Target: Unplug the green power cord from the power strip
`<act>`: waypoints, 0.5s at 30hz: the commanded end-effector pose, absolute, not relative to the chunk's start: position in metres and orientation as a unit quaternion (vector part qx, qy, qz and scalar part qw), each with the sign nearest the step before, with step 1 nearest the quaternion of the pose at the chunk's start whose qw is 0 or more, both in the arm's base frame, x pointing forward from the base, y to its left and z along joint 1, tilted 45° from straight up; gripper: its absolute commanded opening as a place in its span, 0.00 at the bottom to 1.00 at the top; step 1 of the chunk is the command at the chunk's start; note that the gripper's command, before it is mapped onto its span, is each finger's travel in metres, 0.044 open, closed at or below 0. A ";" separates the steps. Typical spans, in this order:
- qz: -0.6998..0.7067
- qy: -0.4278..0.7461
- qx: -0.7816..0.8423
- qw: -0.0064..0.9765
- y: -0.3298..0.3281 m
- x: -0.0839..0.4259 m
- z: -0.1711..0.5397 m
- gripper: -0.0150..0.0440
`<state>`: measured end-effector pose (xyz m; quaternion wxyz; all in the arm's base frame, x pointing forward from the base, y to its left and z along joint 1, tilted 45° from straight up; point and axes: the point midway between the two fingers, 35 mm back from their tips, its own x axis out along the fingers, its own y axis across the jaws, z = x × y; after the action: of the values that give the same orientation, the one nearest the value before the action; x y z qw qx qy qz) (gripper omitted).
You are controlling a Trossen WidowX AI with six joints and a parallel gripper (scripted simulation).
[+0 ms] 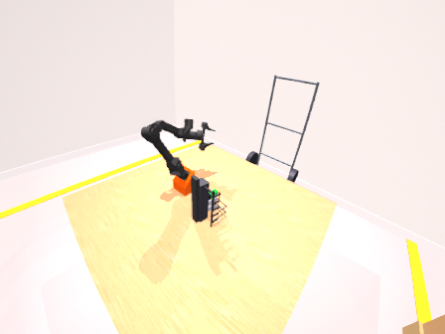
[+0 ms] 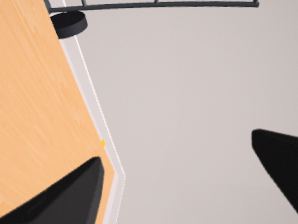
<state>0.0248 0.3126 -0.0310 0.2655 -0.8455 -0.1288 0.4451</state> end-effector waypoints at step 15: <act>0.366 0.251 -0.831 0.337 0.240 0.185 -0.028 0.53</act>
<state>0.1472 0.2700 -0.0299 0.3231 -0.8495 0.1490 0.3895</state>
